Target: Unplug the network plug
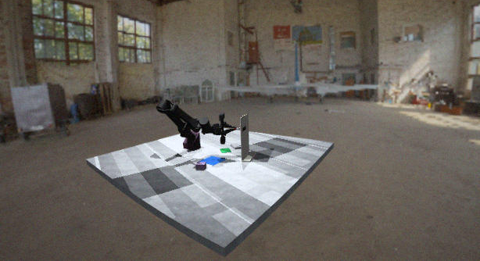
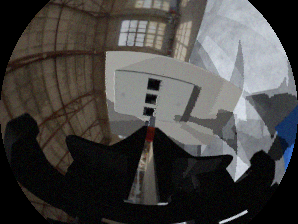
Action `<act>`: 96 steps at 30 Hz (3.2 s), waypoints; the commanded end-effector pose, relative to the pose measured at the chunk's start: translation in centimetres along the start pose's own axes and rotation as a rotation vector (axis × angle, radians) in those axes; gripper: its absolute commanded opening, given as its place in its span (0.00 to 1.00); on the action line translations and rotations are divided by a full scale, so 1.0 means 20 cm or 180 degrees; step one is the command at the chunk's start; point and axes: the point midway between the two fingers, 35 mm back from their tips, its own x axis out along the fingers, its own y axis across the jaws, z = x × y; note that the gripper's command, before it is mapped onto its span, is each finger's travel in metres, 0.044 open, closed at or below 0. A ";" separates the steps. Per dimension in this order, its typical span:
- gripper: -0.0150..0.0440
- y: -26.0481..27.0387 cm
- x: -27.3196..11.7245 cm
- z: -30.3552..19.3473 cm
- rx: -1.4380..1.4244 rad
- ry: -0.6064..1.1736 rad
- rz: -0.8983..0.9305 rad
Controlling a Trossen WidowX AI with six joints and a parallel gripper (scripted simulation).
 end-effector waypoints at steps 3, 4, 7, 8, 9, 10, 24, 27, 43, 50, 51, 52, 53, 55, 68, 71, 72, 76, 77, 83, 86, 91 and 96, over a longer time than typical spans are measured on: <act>0.25 0.00 -0.02 -0.01 -0.0016 0.0010 0.0008; 0.25 0.00 -0.02 -0.01 -0.0016 0.0010 0.0008; 0.25 0.00 -0.03 -0.01 -0.0016 0.0010 0.0007; 0.25 0.00 -0.03 -0.01 -0.0016 0.0010 0.0007; 0.25 0.00 -0.04 -0.01 -0.0016 0.0011 0.0007; 0.25 0.00 -0.04 -0.01 -0.0016 0.0011 0.0007; 0.25 0.00 -0.07 -0.02 -0.0016 0.0011 0.0006; 0.25 0.00 -0.08 -0.02 -0.0016 0.0012 0.0006; 0.25 0.00 -0.11 -0.02 -0.0016 0.0013 0.0005; 0.25 0.00 -0.13 -0.03 -0.0016 0.0013 0.0004; 0.25 0.00 -0.13 -0.03 -0.0016 0.0013 0.0004; 0.25 0.00 -0.13 -0.03 -0.0016 0.0013 0.0004; 0.25 0.00 -0.14 -0.03 -0.0016 0.0013 0.0004; 0.25 0.00 -0.14 -0.03 -0.0016 0.0013 0.0004; 0.25 0.07 -0.15 -0.04 -0.0001 0.0012 -0.0008; 0.25 0.11 -0.16 -0.04 -0.0002 0.0014 -0.0007; 0.25 0.12 -0.17 -0.04 -0.0003 0.0014 -0.0007; 0.25 0.17 -0.18 -0.05 -0.0004 0.0016 -0.0005; 0.25 0.18 -0.19 -0.05 -0.0004 0.0017 -0.0004; 0.25 0.25 -0.22 -0.07 -0.0005 0.0018 0.0001; 0.25 0.29 -0.23 -0.07 -0.0005 0.0018 0.0004; 0.25 0.29 -0.24 -0.07 0.0032 -0.0006 -0.0046; 0.25 0.19 -0.23 -0.03 0.0295 -0.0192 -0.0422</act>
